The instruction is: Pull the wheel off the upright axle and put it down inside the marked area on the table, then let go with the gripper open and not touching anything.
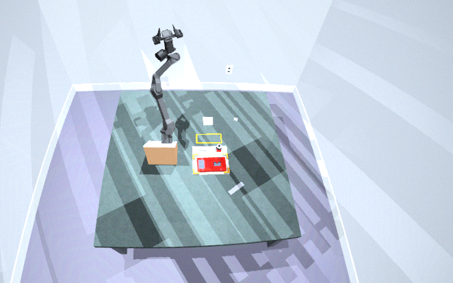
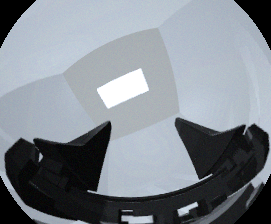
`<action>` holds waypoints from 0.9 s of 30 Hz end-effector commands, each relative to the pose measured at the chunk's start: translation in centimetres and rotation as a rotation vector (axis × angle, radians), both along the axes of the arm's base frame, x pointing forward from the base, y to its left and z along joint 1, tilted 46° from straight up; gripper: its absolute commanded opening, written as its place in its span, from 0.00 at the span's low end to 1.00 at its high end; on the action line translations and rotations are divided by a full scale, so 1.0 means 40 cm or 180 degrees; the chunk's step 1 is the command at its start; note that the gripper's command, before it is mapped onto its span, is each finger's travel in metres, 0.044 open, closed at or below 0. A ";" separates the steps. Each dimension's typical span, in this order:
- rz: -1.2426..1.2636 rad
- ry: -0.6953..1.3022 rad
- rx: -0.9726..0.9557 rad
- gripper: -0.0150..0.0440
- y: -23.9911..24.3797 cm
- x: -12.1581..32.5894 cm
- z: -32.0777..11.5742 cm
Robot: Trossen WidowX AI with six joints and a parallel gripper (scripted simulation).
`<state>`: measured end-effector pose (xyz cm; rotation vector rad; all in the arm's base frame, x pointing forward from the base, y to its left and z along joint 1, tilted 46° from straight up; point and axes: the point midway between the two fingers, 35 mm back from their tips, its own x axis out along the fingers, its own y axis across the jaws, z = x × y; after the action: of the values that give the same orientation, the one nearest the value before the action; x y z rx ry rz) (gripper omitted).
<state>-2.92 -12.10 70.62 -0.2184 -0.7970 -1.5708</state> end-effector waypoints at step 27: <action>0.0467 0.1279 -0.1590 0.76 0.210 0.578 0.049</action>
<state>15.88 -4.51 73.52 -0.7252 -0.8887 -1.2133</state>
